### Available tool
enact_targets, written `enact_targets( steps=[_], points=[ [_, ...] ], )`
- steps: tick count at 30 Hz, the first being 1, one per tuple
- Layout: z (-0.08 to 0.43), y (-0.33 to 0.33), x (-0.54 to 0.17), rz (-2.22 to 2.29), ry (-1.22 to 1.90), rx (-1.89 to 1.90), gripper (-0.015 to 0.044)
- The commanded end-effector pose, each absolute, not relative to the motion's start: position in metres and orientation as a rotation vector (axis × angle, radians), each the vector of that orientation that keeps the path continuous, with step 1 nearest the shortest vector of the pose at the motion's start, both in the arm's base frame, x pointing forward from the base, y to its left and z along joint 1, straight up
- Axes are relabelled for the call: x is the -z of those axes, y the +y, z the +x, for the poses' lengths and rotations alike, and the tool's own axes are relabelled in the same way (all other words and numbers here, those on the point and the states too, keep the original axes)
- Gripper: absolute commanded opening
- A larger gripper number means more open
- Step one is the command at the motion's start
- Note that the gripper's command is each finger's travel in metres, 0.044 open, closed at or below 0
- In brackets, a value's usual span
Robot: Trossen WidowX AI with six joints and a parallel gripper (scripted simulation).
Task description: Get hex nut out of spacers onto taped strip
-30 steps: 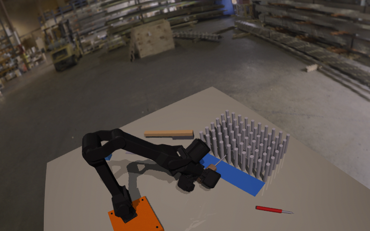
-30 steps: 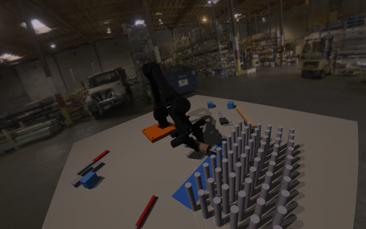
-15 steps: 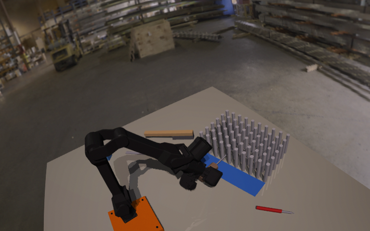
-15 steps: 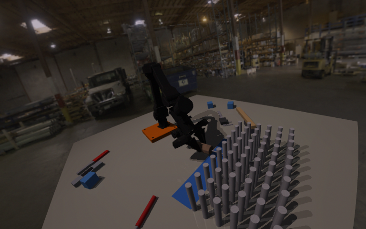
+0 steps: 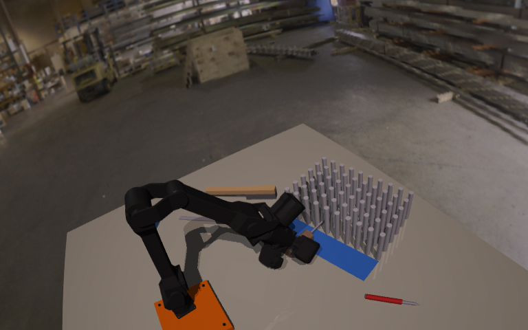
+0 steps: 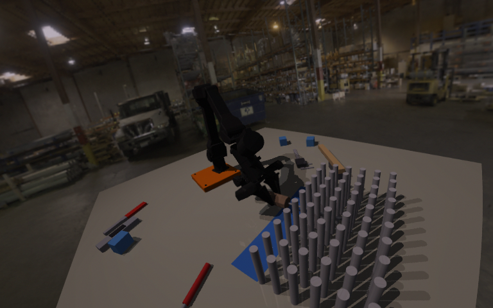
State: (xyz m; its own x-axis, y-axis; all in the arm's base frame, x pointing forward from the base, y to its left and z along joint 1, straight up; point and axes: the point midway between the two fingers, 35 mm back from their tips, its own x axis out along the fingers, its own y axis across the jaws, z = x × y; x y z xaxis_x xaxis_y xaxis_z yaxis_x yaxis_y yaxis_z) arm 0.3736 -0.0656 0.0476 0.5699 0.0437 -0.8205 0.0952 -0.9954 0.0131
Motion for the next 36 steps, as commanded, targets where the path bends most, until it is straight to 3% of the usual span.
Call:
enact_targets(
  steps=[1,36],
  points=[
    [0.381,-0.066,-0.052,2.742,0.112,1.405,0.0000],
    [0.384,-0.066,-0.033,2.743,0.113,1.405,0.0000]
  ],
)
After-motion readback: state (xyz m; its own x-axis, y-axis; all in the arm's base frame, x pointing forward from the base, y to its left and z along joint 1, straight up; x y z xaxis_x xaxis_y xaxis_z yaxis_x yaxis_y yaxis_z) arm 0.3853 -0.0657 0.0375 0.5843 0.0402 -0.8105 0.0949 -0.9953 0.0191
